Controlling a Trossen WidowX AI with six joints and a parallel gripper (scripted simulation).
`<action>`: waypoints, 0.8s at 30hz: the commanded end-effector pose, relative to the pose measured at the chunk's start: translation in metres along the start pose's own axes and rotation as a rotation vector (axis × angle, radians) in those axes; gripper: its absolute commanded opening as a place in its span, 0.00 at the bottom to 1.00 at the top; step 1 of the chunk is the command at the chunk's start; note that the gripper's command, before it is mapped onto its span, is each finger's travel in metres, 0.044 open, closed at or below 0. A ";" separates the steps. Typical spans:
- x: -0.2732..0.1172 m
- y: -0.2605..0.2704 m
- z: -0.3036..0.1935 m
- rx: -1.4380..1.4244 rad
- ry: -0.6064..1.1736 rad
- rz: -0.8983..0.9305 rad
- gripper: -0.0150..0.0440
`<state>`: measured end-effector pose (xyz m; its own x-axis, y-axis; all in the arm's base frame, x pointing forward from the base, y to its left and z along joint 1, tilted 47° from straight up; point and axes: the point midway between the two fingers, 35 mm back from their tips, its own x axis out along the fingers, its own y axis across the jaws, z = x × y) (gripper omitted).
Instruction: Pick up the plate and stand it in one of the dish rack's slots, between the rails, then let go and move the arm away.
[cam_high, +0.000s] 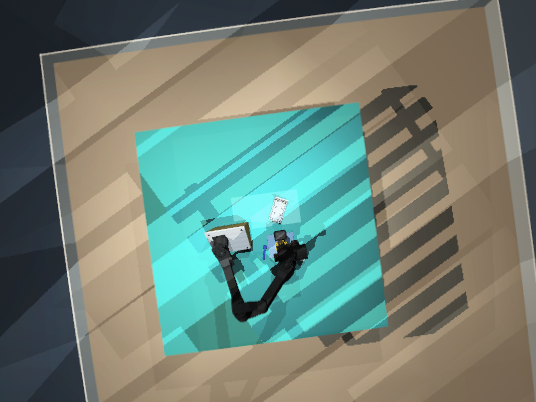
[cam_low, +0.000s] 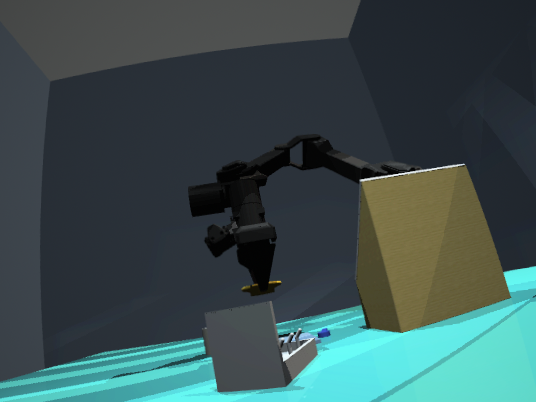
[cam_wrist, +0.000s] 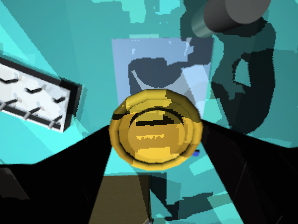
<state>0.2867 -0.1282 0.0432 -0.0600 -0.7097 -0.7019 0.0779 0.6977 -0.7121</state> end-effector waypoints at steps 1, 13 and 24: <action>-0.026 0.002 0.003 0.009 -0.006 0.003 0.25; -0.083 0.004 0.002 0.021 0.002 -0.017 0.25; -0.084 0.011 0.001 -0.170 0.003 -0.015 0.25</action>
<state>0.2931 -0.0659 0.0960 -0.0663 -0.7239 -0.6868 0.0082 0.6879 -0.7258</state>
